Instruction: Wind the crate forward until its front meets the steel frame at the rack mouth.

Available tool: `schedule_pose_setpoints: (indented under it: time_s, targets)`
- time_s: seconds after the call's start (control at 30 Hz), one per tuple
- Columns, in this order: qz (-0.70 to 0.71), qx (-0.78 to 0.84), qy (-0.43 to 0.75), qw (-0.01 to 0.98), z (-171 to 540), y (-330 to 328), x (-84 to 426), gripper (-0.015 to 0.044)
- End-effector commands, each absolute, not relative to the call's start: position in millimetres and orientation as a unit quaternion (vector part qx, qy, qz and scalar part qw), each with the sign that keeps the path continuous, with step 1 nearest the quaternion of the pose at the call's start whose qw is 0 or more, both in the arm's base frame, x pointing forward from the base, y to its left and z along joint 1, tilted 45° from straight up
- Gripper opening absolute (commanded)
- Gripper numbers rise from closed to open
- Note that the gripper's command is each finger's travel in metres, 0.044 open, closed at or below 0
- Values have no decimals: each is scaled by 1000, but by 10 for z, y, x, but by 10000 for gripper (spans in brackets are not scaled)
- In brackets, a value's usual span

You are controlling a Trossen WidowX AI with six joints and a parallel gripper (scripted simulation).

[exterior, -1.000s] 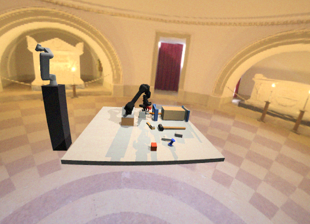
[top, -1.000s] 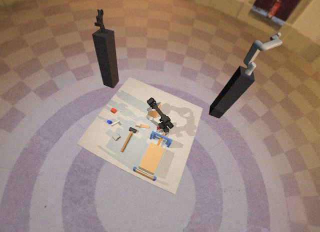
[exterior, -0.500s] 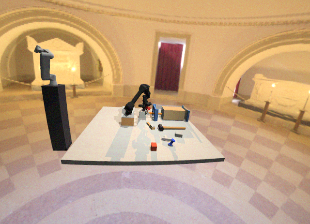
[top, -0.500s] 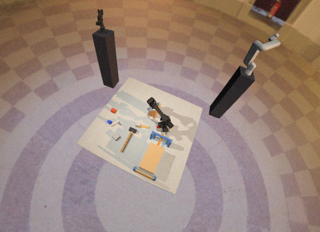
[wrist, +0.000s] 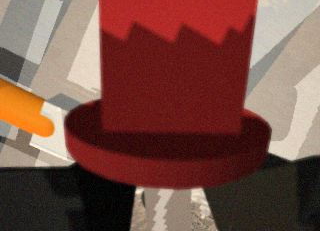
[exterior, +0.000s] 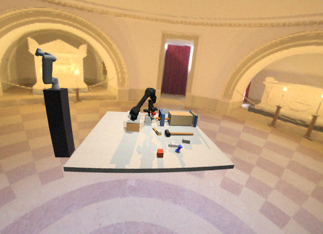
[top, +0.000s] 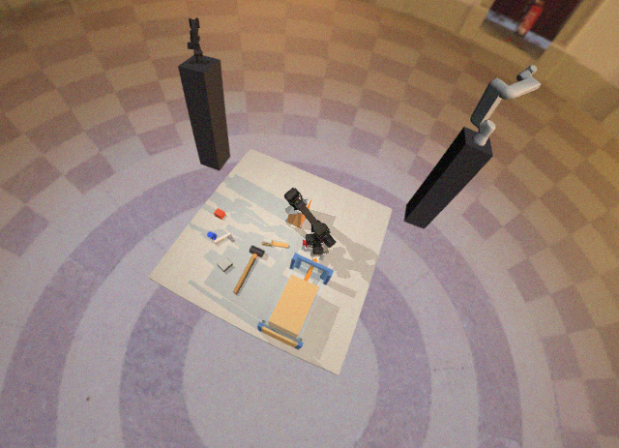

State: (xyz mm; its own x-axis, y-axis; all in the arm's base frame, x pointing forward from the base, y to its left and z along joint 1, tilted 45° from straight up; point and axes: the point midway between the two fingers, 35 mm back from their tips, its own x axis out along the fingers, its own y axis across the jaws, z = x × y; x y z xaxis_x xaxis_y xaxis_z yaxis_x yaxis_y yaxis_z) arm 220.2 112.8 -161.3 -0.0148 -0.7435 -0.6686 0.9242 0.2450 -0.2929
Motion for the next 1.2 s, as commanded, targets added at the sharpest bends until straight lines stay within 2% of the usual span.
schedule_pose_setpoints:
  time_s: [0.0,0.73,1.17]
  targets:
    - [-606,123,376,691,-1640,1109,2192,0]
    - [-605,122,376,691,-1688,1061,2186,0]
    - [-603,119,380,691,-1668,1074,2195,341]
